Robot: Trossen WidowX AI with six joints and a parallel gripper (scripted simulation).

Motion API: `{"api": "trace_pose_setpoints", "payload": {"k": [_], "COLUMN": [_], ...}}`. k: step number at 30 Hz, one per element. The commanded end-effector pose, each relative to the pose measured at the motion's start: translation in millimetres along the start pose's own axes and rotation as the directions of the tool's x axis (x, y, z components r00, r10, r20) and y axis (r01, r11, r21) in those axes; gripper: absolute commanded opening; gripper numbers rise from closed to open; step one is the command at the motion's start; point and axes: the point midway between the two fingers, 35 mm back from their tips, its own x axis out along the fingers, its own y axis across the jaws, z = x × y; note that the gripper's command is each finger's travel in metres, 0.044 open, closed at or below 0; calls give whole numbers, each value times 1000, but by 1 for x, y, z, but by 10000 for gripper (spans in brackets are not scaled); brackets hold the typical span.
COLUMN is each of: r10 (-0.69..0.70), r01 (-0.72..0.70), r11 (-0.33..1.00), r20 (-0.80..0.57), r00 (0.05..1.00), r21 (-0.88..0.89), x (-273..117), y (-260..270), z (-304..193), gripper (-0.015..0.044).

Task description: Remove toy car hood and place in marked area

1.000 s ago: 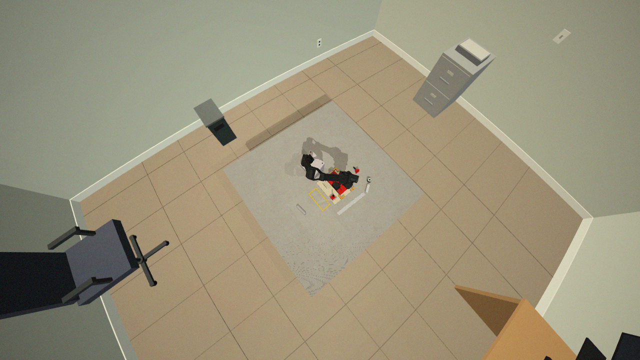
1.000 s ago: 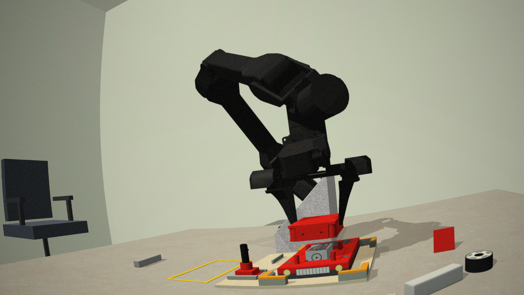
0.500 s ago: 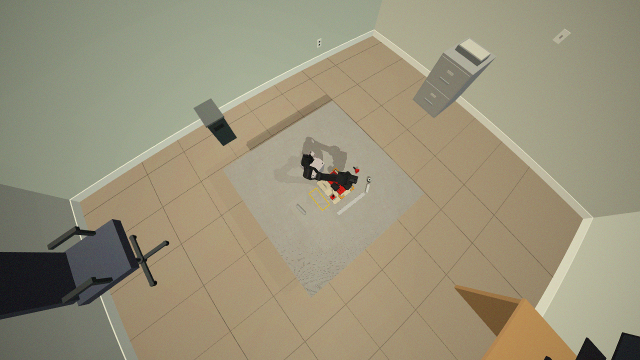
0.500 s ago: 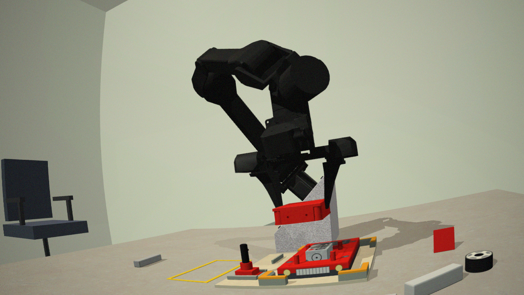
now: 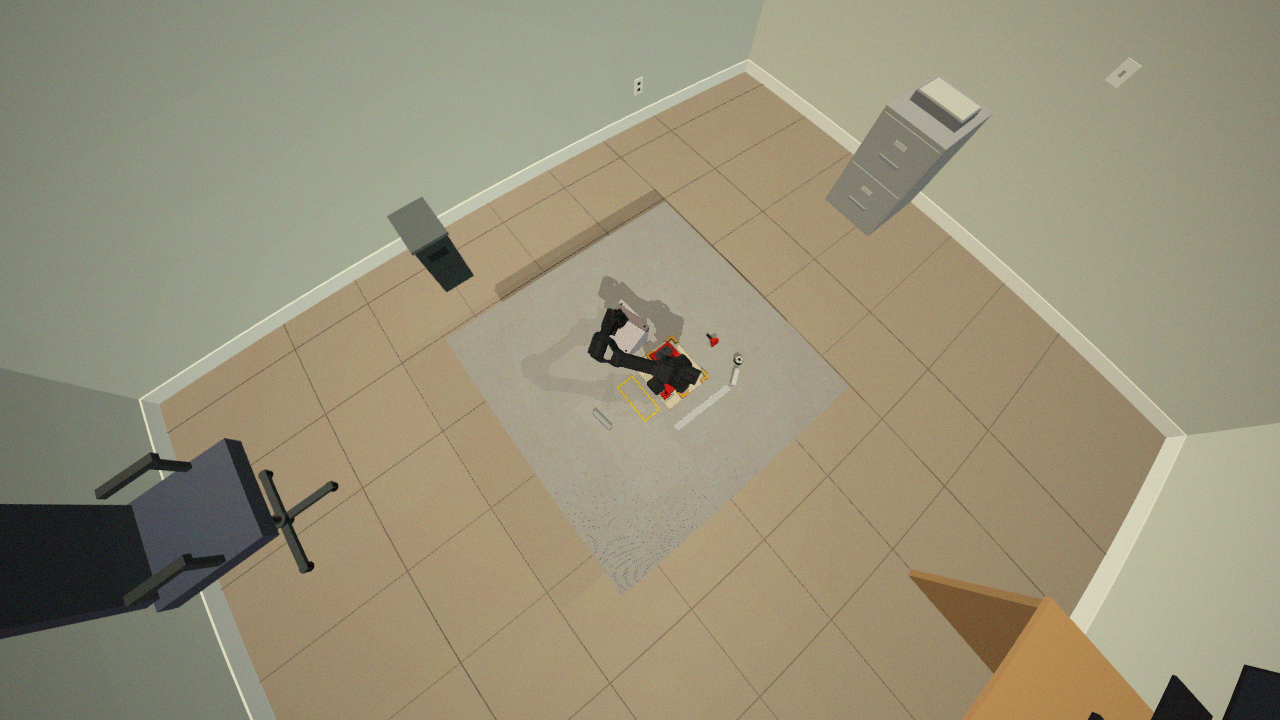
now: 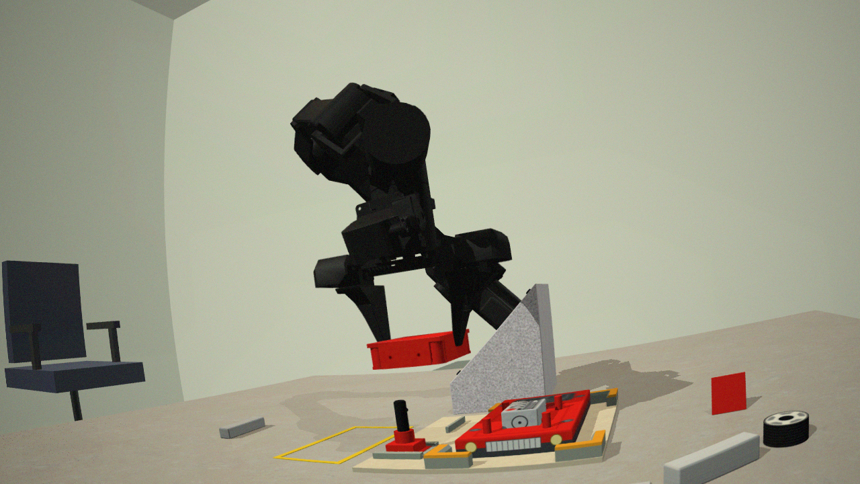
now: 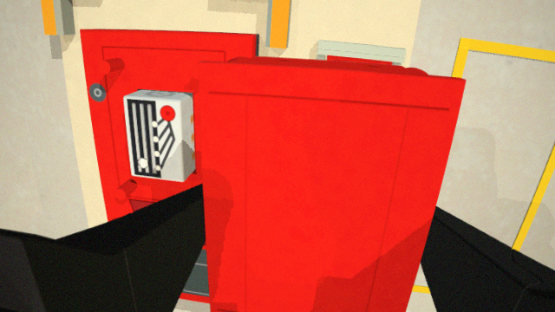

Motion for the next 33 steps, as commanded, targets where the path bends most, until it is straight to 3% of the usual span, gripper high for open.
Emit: {"api": "trace_pose_setpoints", "payload": {"k": [1,23,33], "r10": [-4,-26,-27], "r01": [4,26,27], "r11": [1000,1000,1000], "r20": [-1,-4,-4], "r00": [1000,1000,1000], "r21": [-3,2,3], "x": [-1,-4,-1], "y": [-19,-116,-118], "z": [-3,-35,-36], "gripper": [0,0,0]}}
